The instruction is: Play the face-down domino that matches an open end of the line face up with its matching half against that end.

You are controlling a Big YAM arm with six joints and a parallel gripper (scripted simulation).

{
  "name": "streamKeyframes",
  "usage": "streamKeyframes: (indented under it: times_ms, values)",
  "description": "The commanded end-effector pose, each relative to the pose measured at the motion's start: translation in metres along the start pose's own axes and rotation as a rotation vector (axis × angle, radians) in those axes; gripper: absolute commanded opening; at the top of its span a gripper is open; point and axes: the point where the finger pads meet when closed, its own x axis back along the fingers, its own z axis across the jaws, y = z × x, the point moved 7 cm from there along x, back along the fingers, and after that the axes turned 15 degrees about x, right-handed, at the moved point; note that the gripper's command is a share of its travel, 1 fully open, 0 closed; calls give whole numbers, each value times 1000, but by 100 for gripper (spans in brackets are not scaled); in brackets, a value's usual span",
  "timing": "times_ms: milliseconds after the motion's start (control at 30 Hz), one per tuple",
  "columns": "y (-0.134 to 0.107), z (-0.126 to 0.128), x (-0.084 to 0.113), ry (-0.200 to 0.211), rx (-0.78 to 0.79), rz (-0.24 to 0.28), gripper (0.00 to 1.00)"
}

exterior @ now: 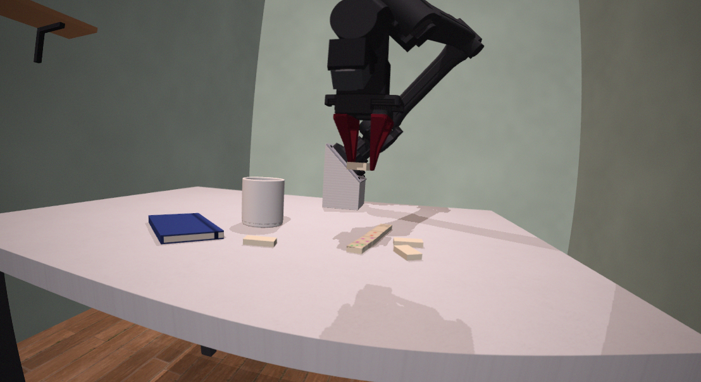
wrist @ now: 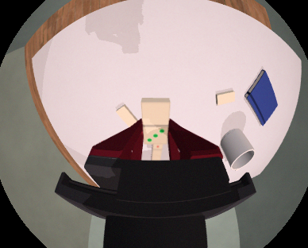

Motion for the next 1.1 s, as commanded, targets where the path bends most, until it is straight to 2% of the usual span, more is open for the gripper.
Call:
streamKeyframes:
  times_ms: [0, 300, 533, 567, 1067]
  values:
    - [2, -1, 6, -3, 2, -11, 22]
    - [8, -12, 10, -6, -5, -19, 22]
    - [8, -12, 10, -6, -5, -19, 22]
    - [1, -5, 1, -1, -7, -3, 22]
    - [7, -13, 7, -7, -12, -13, 22]
